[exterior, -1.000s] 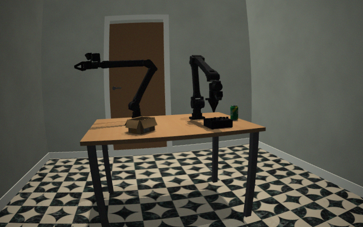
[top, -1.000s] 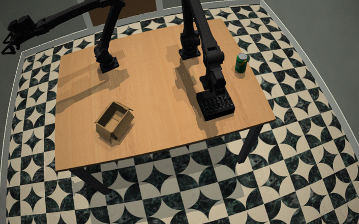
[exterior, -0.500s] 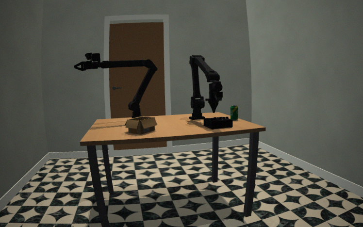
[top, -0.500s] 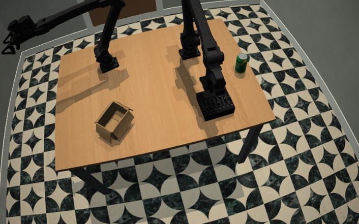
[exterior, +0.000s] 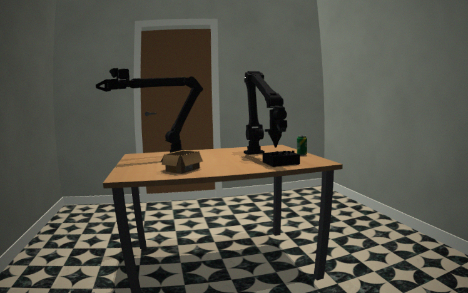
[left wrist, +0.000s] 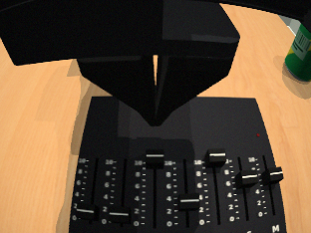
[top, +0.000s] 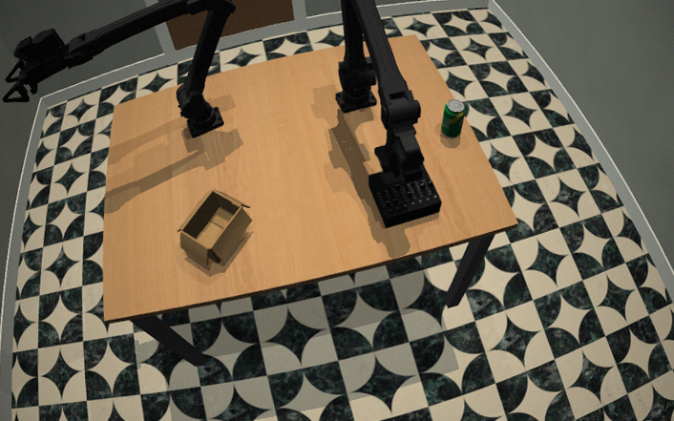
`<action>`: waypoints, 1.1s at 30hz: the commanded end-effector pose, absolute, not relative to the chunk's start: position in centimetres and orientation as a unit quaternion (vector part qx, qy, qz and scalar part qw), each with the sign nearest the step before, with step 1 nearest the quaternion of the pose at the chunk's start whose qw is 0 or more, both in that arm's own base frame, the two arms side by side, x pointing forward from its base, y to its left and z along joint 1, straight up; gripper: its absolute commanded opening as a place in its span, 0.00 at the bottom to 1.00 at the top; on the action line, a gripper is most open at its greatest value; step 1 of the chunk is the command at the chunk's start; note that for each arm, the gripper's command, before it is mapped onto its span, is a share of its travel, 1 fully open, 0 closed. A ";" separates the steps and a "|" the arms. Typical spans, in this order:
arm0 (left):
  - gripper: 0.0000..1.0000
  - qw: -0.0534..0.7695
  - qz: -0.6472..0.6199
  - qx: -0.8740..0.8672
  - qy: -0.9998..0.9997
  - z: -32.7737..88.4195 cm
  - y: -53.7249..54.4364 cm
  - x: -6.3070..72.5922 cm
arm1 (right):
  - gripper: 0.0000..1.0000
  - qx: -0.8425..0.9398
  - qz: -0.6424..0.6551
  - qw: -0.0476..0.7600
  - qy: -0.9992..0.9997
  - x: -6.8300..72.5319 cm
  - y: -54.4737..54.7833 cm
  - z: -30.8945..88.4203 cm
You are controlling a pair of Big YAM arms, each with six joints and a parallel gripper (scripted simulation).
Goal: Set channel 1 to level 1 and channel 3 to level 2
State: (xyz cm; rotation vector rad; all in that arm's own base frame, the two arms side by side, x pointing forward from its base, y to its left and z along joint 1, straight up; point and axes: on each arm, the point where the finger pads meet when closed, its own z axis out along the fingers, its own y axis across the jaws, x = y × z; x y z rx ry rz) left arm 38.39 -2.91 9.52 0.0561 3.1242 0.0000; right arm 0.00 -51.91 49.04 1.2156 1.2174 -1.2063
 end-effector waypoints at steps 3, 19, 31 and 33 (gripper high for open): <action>0.00 0.000 -0.001 0.022 1.000 8.2 -3.0 38.5 | 1.00 0.490 -0.511 0.513 0.485 -0.3 -51.9 51.5; 0.00 0.000 -0.001 0.022 1.000 8.0 -3.0 38.6 | 1.00 0.490 -0.511 0.513 0.485 -0.3 -51.9 51.5; 0.00 0.000 -0.001 0.022 1.000 7.9 -3.0 38.6 | 1.00 0.490 -0.511 0.513 0.485 -0.3 -51.9 51.5; 0.00 0.000 -0.001 0.022 1.000 7.9 -3.0 38.6 | 1.00 0.490 -0.511 0.513 0.485 -0.3 -51.9 51.5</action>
